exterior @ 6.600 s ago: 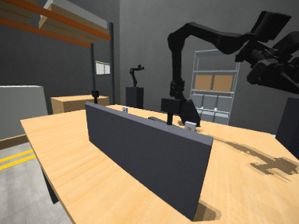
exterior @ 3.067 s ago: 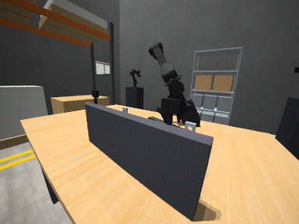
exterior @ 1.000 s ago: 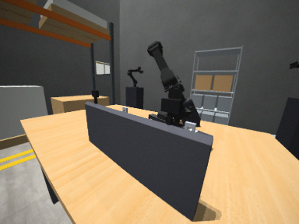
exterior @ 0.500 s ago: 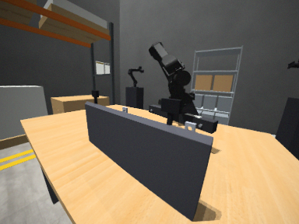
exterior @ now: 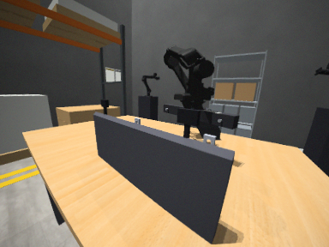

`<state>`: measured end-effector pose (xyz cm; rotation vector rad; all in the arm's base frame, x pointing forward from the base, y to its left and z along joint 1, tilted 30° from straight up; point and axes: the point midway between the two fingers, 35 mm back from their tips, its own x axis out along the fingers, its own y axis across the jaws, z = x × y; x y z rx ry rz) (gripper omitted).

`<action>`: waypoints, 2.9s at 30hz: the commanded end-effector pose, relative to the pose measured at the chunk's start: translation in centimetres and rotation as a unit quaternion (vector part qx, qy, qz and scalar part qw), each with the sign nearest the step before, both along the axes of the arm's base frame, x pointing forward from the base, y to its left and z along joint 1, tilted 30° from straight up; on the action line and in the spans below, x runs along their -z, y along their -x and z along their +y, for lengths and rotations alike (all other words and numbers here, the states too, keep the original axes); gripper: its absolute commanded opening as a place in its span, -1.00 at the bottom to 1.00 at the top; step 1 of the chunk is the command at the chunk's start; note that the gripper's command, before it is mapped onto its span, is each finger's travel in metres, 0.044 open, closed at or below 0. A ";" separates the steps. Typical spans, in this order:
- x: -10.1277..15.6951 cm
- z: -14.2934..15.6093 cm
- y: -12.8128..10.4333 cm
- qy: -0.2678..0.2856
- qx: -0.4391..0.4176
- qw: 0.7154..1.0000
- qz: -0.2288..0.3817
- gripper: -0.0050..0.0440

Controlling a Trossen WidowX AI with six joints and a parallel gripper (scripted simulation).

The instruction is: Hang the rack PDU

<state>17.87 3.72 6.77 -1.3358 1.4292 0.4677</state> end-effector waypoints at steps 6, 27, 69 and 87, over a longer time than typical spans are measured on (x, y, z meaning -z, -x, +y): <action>-1.1 0.6 -0.6 -0.002 -0.007 1.000 -0.003 -1.00; 0.1 -2.9 -11.0 0.022 -0.107 0.993 0.042 -1.00; -0.8 -3.4 -14.2 0.022 -0.107 0.993 0.046 -1.00; -1.5 -2.9 -14.4 0.021 -0.108 0.993 0.041 -1.00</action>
